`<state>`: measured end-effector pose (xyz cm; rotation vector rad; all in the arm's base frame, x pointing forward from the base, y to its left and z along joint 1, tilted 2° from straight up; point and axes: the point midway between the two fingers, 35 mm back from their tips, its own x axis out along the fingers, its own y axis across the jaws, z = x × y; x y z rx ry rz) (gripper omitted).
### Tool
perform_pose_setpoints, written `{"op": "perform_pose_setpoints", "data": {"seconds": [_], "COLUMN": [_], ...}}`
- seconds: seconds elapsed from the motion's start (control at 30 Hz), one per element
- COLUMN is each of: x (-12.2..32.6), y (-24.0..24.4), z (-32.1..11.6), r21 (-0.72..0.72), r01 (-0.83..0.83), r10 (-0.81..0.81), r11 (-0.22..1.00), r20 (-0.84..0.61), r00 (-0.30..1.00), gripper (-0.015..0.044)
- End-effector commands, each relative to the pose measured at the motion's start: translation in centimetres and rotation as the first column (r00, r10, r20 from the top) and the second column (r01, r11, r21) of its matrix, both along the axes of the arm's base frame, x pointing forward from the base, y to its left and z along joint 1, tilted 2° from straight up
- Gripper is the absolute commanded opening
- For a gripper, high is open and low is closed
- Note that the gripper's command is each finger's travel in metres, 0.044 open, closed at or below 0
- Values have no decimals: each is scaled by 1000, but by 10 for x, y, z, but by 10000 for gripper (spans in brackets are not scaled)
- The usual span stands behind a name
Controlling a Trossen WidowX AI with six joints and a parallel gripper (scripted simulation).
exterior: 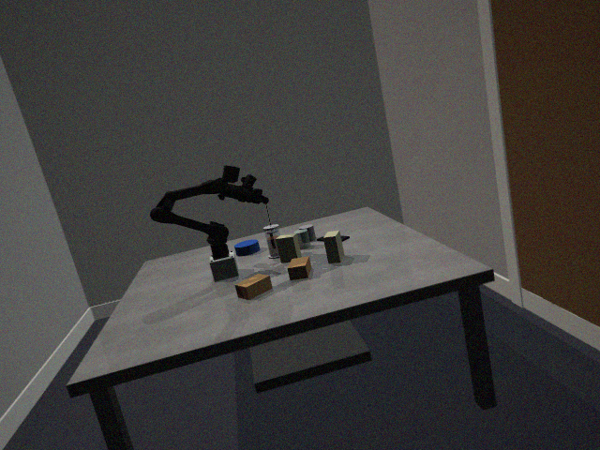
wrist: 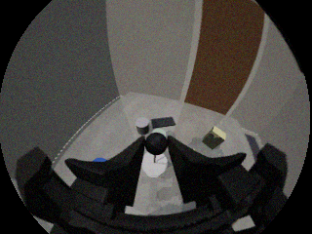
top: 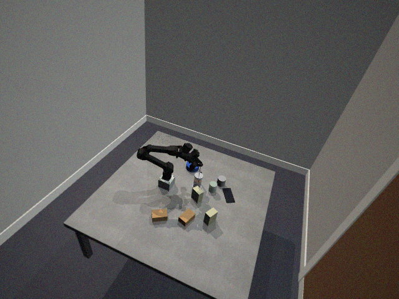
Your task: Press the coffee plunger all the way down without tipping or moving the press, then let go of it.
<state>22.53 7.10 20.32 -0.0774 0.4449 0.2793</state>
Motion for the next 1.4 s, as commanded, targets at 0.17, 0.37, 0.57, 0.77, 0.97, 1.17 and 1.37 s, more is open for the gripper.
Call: {"op": "perform_pose_setpoints", "data": {"seconds": [0.17,0.37,0.57,0.77,0.97,1.17,1.37], "x": [1,3,5,6,8,10,13], "y": [0,1,1,1,2,2,2], "z": [-26,-36,-46,-55,-65,-75,-84], "r21": [-13,-13,-13,-13,-13,-13,-13], "r01": [-4,-4,-4,-4,-4,-4,-4], "r10": [4,4,4,4,4,4,4], "r11": [1000,1000,1000,1000,1000,1000,1000], "r20": [-29,-29,-29,-29,-29,-29,-28], "r00": [1000,1000,1000,1000,1000,1000,1000], "gripper": [120,120,120,120,120,120,120]}}
